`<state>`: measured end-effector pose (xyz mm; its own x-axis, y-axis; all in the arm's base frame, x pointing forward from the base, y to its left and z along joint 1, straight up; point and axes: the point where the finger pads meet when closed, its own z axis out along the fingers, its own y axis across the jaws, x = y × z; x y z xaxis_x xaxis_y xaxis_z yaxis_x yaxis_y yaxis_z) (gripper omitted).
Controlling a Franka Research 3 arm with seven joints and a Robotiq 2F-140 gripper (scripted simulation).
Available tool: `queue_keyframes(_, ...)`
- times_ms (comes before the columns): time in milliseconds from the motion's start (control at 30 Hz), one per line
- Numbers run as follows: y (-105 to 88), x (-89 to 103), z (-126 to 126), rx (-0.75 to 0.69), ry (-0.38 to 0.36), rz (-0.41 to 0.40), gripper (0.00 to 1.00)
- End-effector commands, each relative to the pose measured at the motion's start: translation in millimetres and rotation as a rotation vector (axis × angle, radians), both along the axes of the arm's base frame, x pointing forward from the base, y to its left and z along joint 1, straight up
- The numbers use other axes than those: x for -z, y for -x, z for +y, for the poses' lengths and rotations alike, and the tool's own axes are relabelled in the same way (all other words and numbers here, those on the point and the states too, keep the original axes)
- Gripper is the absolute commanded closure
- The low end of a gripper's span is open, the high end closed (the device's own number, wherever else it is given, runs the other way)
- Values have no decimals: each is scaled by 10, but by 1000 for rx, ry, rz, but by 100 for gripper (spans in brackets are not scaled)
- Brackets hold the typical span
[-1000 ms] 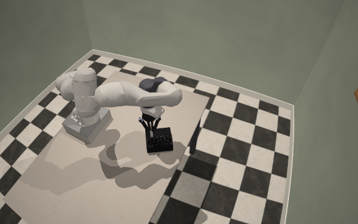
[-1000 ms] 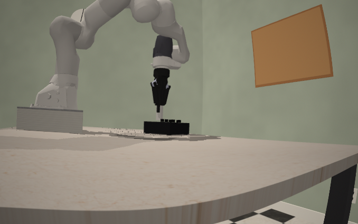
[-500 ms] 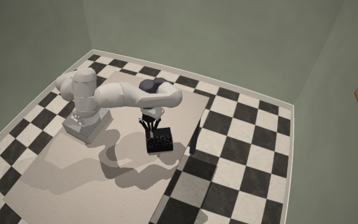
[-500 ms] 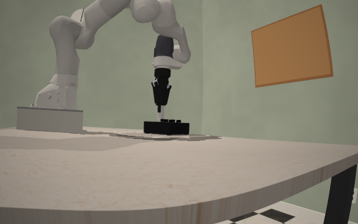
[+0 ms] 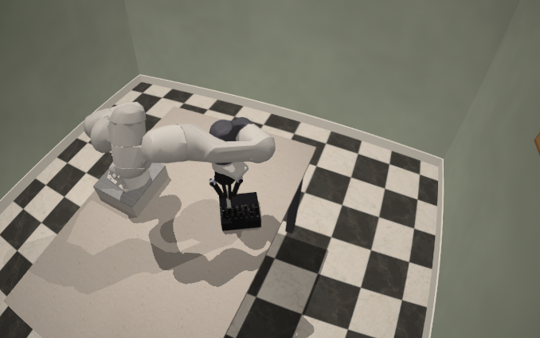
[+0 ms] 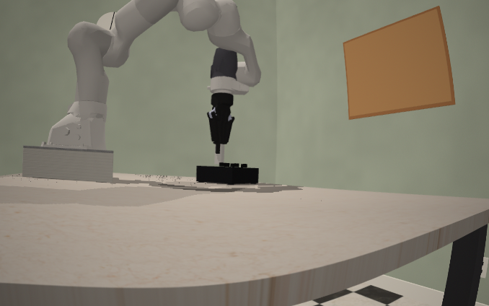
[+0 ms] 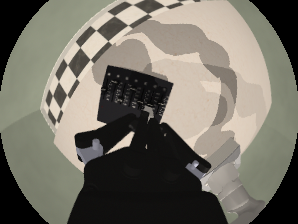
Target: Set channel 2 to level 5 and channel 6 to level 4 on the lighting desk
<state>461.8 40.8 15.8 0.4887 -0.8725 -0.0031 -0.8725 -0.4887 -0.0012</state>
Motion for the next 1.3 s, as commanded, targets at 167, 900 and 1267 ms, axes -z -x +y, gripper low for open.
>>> queue_keyframes(167, -7, 8, -35, 0, 3, 0, 100)
queue_keyframes(900, -27, 8, -70, 0, 3, 0, 100)
queue_keyframes(1267, -27, 8, -71, 0, 3, 0, 100)
